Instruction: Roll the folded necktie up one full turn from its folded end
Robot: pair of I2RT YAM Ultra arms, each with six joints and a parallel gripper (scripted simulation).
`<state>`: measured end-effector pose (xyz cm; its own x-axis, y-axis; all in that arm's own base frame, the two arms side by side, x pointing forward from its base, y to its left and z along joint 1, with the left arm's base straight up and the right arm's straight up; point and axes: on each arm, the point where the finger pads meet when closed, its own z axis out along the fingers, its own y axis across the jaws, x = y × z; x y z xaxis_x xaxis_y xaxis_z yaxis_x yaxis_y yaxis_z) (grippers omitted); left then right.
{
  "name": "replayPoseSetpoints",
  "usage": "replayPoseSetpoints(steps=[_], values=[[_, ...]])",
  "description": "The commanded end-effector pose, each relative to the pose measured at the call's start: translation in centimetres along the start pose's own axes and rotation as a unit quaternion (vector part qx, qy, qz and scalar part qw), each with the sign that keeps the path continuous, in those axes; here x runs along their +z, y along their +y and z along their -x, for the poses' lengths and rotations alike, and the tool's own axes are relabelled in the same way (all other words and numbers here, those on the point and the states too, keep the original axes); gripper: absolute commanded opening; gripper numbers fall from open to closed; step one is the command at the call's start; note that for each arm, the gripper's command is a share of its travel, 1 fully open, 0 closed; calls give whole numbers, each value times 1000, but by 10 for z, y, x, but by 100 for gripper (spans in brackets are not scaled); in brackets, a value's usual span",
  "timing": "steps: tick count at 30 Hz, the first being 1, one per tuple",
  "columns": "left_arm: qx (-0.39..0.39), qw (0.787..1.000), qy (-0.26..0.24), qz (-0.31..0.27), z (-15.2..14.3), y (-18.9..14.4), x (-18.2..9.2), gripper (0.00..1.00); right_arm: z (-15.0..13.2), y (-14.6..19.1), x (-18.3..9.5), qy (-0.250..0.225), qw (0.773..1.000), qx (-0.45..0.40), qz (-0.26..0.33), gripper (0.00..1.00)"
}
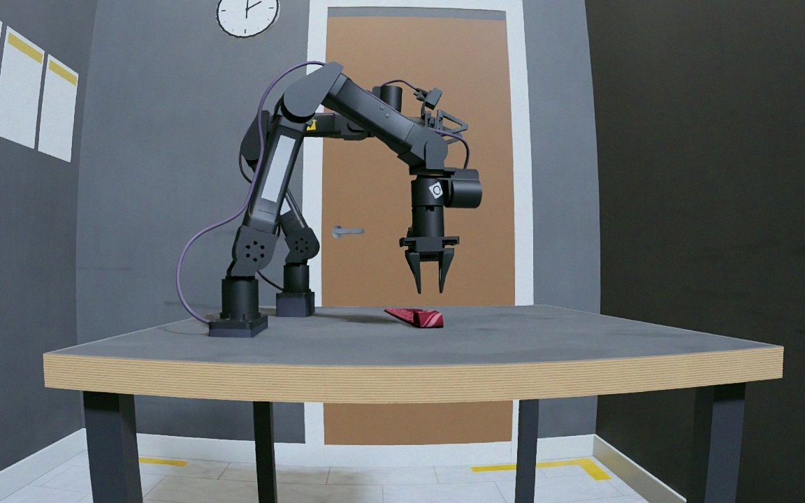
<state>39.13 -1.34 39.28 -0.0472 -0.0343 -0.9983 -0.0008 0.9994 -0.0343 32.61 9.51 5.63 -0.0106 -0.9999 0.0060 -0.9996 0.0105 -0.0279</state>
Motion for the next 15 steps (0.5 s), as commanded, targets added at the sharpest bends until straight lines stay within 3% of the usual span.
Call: replayPoseSetpoints(steps=[1,15], values=[[-6,1000,-24,-5,21,-1,-2,100,5,1,3,-1,1000,-9,0,38],[-6,1000,-24,-5,21,-1,-2,100,8,4,6,-4,1000,-15,5,38]])
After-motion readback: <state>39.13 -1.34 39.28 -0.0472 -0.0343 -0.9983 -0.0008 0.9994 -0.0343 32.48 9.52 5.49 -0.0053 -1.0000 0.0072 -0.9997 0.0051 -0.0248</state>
